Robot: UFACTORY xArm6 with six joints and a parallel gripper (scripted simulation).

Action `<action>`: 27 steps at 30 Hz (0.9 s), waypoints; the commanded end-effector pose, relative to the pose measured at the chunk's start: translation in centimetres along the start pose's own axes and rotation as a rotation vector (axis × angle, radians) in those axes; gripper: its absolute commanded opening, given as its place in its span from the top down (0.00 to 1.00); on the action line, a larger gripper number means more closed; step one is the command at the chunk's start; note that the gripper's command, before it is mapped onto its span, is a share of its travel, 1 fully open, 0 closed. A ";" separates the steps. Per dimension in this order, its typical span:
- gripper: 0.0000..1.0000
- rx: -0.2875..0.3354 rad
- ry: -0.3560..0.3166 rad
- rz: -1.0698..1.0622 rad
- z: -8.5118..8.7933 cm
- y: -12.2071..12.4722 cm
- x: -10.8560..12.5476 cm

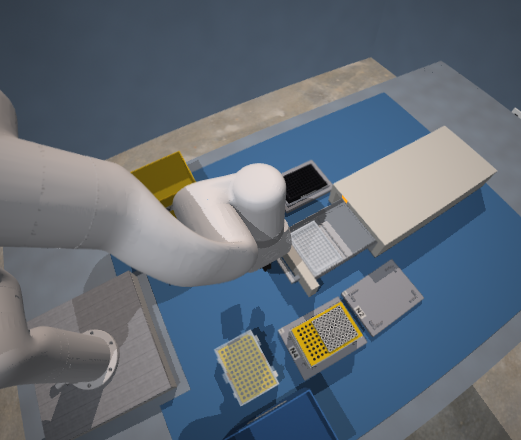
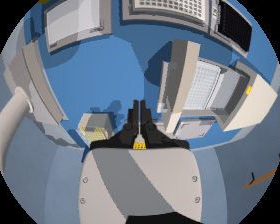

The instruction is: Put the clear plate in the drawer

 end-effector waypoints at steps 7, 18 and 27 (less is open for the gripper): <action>1.00 0.004 -0.001 0.000 -1.4 0.2 0.0; 1.00 0.004 -0.001 0.000 -3.3 0.2 0.0; 1.00 0.004 -0.001 0.000 -4.4 0.2 0.0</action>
Point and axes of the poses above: the point where the finger pads meet when closed, its own z axis back along the fingers, its own y axis across the jaws, x = y × z, the point moved 4 cm from there along z, back along the fingers, and after that the axes turned 10 degrees about z, right-handed, at the moved point
